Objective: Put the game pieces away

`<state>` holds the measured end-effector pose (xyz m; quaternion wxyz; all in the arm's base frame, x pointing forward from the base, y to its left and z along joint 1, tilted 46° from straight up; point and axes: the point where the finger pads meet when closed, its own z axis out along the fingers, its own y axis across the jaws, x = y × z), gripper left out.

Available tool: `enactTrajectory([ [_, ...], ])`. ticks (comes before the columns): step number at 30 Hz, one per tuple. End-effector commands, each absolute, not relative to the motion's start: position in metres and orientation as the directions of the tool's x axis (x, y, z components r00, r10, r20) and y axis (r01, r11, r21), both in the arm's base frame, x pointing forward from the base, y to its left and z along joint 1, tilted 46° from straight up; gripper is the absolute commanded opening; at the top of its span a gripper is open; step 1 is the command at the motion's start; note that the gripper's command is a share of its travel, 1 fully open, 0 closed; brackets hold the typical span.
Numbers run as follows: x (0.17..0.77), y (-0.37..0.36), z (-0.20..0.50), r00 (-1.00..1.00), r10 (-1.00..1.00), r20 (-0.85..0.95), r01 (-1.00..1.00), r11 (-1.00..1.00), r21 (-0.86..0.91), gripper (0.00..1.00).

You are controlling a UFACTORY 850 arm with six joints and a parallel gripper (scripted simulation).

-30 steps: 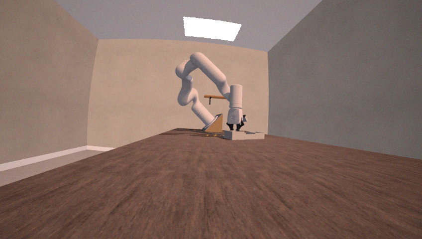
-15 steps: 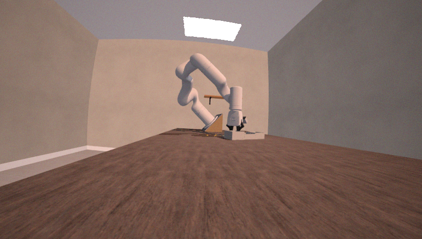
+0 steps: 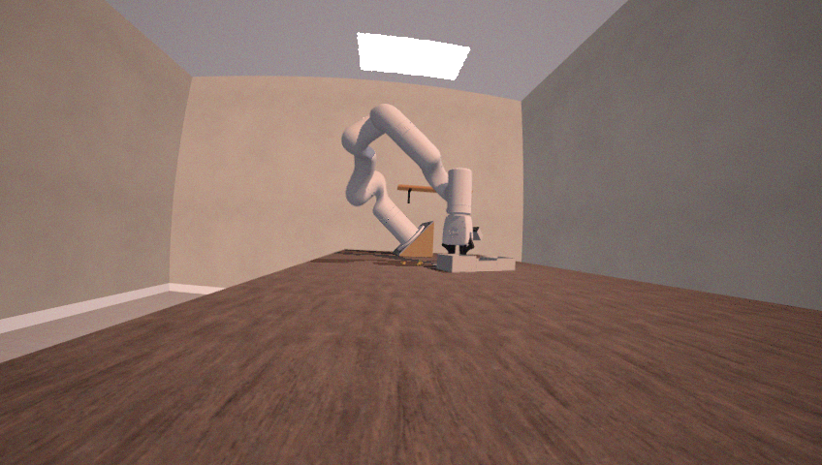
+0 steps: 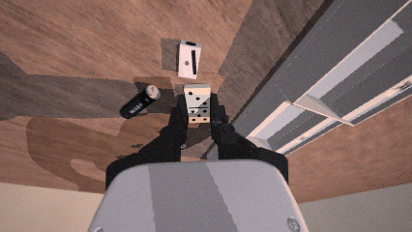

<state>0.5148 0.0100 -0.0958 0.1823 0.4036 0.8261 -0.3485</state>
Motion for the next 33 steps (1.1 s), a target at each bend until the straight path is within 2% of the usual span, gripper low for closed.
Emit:
enactTrajectory([
  [1, 0.516, 0.011, -0.095, -0.607, 0.540, -0.583, 0.794, 0.432, -0.427, 0.00],
  [21, 0.516, 0.011, -0.095, -0.607, 0.540, -0.583, 0.794, 0.432, -0.427, 0.00],
  [33, 0.515, 0.035, -0.072, -0.607, 0.540, -0.583, 0.794, 0.432, -0.427, 0.00],
])
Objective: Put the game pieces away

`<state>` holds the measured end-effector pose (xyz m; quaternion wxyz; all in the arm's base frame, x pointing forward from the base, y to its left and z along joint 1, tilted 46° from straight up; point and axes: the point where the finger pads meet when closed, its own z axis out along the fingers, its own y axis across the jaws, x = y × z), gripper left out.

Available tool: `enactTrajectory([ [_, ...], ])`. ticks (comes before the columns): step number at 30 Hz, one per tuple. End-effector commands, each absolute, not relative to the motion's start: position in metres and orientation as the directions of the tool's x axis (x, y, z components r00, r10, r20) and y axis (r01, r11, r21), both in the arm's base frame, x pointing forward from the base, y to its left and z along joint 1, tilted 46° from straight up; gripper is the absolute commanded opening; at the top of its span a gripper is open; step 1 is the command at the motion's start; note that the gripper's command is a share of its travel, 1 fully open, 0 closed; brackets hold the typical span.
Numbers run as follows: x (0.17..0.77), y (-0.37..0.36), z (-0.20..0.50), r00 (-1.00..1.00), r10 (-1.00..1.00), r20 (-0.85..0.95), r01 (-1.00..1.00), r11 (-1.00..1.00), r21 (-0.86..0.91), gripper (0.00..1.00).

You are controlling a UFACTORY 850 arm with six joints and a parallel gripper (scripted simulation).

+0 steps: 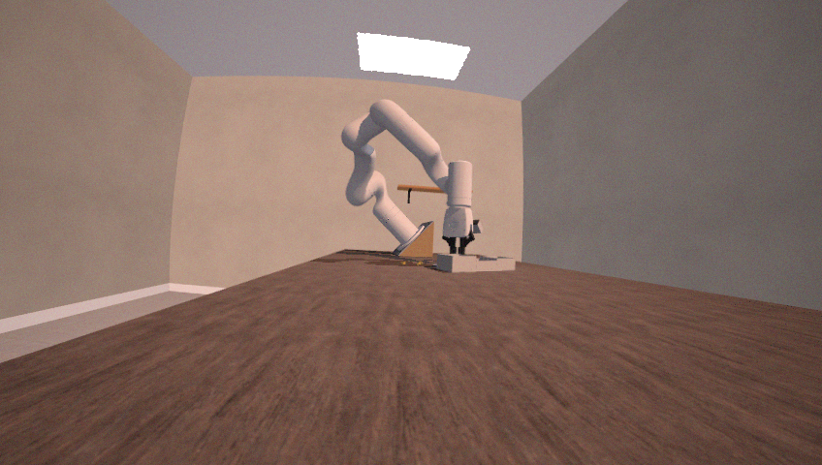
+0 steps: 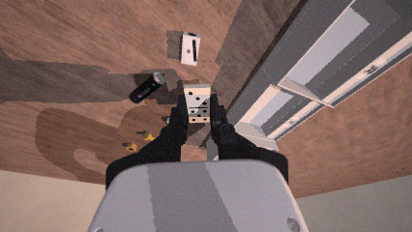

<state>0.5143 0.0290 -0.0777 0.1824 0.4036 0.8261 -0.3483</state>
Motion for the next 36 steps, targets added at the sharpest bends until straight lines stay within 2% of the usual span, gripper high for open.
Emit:
enactTrajectory([
  [1, 0.515, 0.037, -0.070, -0.607, 0.540, -0.583, 0.794, 0.432, -0.427, 0.00],
  [27, 0.514, 0.059, -0.050, -0.607, 0.540, -0.583, 0.794, 0.432, -0.427, 0.00],
  [36, 0.534, 0.085, -0.076, -0.607, 0.540, -0.583, 0.794, 0.432, -0.427, 0.00],
])
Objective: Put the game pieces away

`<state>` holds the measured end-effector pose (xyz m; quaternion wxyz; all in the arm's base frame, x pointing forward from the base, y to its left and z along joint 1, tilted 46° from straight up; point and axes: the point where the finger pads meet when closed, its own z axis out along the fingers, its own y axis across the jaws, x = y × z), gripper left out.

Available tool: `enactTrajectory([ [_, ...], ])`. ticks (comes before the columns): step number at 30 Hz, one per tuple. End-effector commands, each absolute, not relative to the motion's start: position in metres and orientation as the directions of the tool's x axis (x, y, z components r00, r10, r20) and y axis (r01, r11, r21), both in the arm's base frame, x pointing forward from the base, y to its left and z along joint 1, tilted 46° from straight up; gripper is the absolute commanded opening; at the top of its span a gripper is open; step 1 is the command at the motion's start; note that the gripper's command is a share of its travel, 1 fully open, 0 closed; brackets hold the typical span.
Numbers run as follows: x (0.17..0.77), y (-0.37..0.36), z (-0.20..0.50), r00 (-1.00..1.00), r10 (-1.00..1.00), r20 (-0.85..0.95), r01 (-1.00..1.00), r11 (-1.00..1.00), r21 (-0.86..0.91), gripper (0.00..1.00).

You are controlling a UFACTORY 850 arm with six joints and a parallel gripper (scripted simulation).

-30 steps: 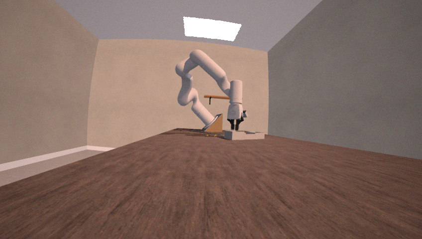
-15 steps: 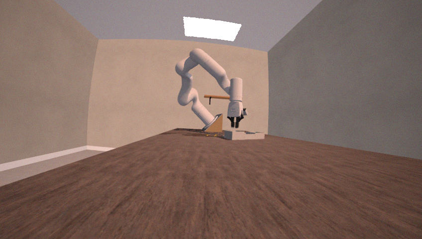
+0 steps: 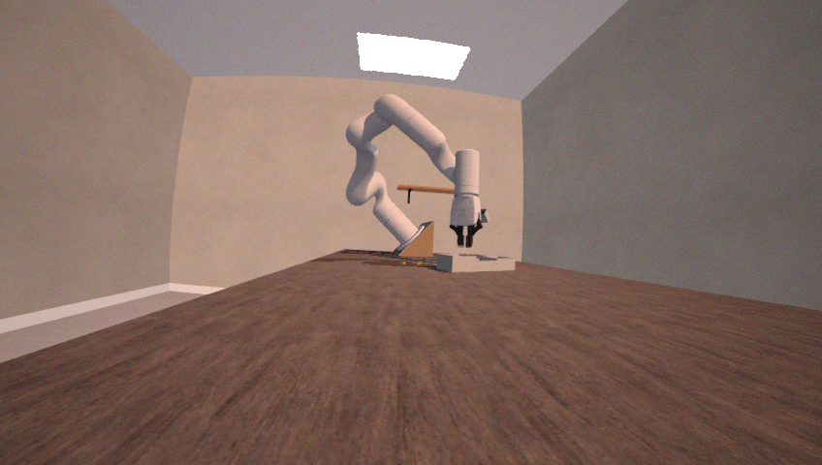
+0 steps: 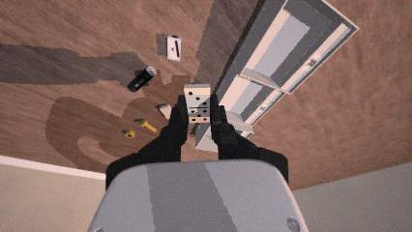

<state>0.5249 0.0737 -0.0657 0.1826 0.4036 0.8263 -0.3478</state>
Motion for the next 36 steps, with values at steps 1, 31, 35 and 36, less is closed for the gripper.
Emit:
enactTrajectory([
  [1, 0.536, 0.088, -0.080, -0.607, 0.540, -0.583, 0.794, 0.432, -0.427, 0.00],
  [31, 0.578, 0.142, -0.135, -0.260, 0.664, -0.701, 0.965, 0.195, -0.174, 0.00],
  [35, 0.577, 0.142, -0.134, -0.260, 0.664, -0.701, 0.965, 0.195, -0.174, 0.00],
  [36, 0.577, 0.141, -0.134, -0.260, 0.664, -0.701, 0.965, 0.195, -0.174, 0.00],
])
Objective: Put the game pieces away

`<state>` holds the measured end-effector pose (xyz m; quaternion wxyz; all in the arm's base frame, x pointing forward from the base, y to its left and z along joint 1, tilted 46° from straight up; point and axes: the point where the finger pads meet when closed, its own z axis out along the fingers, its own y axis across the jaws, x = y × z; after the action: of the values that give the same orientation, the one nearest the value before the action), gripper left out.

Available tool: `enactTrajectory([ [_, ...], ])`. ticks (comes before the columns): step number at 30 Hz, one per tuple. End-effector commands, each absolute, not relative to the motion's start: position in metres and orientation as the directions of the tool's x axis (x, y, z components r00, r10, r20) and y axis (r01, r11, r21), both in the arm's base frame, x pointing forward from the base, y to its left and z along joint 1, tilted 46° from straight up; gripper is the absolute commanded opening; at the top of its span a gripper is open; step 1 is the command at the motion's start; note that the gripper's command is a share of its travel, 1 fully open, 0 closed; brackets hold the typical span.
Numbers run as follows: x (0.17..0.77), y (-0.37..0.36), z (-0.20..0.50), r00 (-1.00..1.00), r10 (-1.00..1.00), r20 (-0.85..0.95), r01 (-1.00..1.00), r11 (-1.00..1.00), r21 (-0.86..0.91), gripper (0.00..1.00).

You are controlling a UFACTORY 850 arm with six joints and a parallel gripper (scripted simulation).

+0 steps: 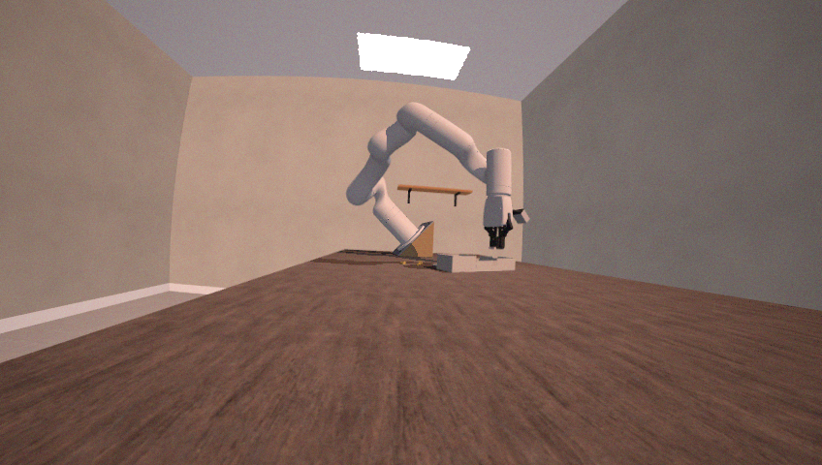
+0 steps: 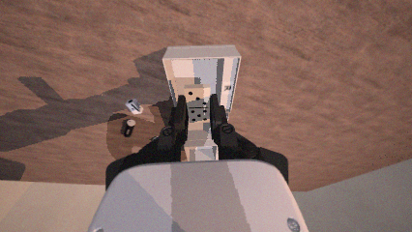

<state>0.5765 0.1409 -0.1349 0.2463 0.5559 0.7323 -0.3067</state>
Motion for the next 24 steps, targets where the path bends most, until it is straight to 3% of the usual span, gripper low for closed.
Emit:
enactTrajectory([
  [1, 0.577, 0.141, -0.134, -0.260, 0.664, -0.701, 0.965, 0.195, -0.174, 0.00],
  [24, 0.577, 0.111, -0.163, -0.260, 0.664, -0.701, 0.965, 0.195, -0.174, 0.00],
])
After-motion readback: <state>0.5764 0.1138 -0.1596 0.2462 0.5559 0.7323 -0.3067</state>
